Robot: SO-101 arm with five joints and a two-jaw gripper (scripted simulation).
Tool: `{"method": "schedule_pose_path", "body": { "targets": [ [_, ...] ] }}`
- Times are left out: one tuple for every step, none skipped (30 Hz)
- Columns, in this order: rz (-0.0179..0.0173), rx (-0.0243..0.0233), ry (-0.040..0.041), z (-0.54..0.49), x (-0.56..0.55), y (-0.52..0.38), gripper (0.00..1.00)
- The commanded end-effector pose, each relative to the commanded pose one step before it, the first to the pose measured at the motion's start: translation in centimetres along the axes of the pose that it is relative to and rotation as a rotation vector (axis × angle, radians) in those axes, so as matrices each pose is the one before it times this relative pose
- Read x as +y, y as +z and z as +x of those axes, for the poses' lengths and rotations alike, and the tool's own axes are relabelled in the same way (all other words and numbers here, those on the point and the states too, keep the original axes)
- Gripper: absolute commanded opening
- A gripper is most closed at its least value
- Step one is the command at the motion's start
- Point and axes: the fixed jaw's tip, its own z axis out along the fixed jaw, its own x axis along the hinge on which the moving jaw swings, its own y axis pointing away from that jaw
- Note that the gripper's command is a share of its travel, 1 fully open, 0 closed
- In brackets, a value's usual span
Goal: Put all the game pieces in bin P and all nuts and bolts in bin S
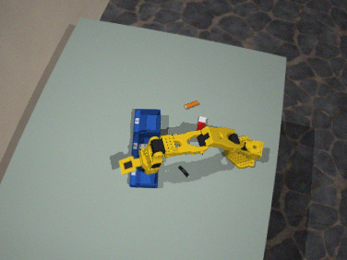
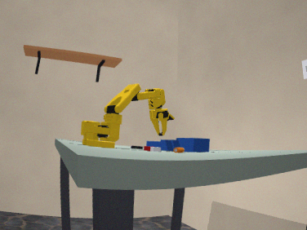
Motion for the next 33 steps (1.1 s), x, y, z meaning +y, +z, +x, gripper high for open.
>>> {"method": "schedule_pose_path", "body": {
  "targets": [
    [-0.00305,-0.08294,-0.01656,-1.175,0.243,-1.5147,0.0],
    [0.0,0.0,0.0,0.0,0.0,0.0,0.0],
    [0.0,0.0,0.0,0.0,0.0,0.0,0.0],
    [0.0,0.0,0.0,0.0,0.0,0.0,0.0],
    [0.0,0.0,0.0,0.0,0.0,0.0,0.0],
    [0.0,0.0,0.0,0.0,0.0,0.0,0.0],
    [0.0,0.0,0.0,0.0,0.0,0.0,0.0],
    [0.00001,0.00007,0.00001,0.001,0.0,0.0002,0.0],
    [0.0,0.0005,0.0,0.008,0.0,0.0037,0.0],
    [-0.00001,0.00129,0.0,0.019,0.0,0.0096,0.0],
    [-0.00002,0.00229,0.0,0.036,0.001,0.0169,0.0],
    [-0.00006,0.00352,0.00001,0.055,0.0,0.0267,0.0],
    [-0.00004,0.00484,0.00001,0.075,0.001,0.0359,0.0],
    [-0.00005,0.00622,0.00001,0.097,0.001,0.0458,0.0],
    [-0.00006,0.0076,-0.00002,0.119,0.001,0.0568,0.0],
    [-0.00007,0.00889,0.00001,0.14,0.001,0.0658,0.0],
    [-0.00003,0.00412,0.0,0.064,0.0,0.076,0.0],
    [0.0,0.00025,0.0,0.003,0.0,0.0846,0.0],
    [0.0,0.00025,0.0,0.006,0.0,0.0917,0.0],
    [0.0,0.00031,0.0,0.009,0.0,0.097,0.0],
    [0.0,0.00028,0.0,0.012,0.001,0.1005,0.0],
    [0.0,0.00031,0.0,0.015,0.0,0.1029,0.0],
    [0.0,0.0,0.0,0.0,0.0,0.0,0.0],
    [0.0,0.0,0.0,0.0,0.0,0.0,0.0],
    [0.00001,0.00031,0.00001,0.018,0.0,0.1031,0.0],
    [0.0,0.00031,0.0,0.021,0.0,0.1013,0.0],
    [0.0,0.00028,0.0,0.022,0.0,0.0983,0.0],
    [0.0,0.00028,0.0,0.024,0.0,0.0928,0.0],
    [0.0,0.00025,0.0,0.024,0.0,0.0862,0.0],
    [0.0,0.00022,0.0,0.023,0.0,0.0778,0.0],
    [0.0,0.00019,0.0,0.022,0.0,0.0689,0.0],
    [0.0,0.00019,0.0,0.02,0.0,0.0581,0.0],
    [0.0,0.00013,0.0,0.017,0.0,0.048,0.0]
  ]
}}
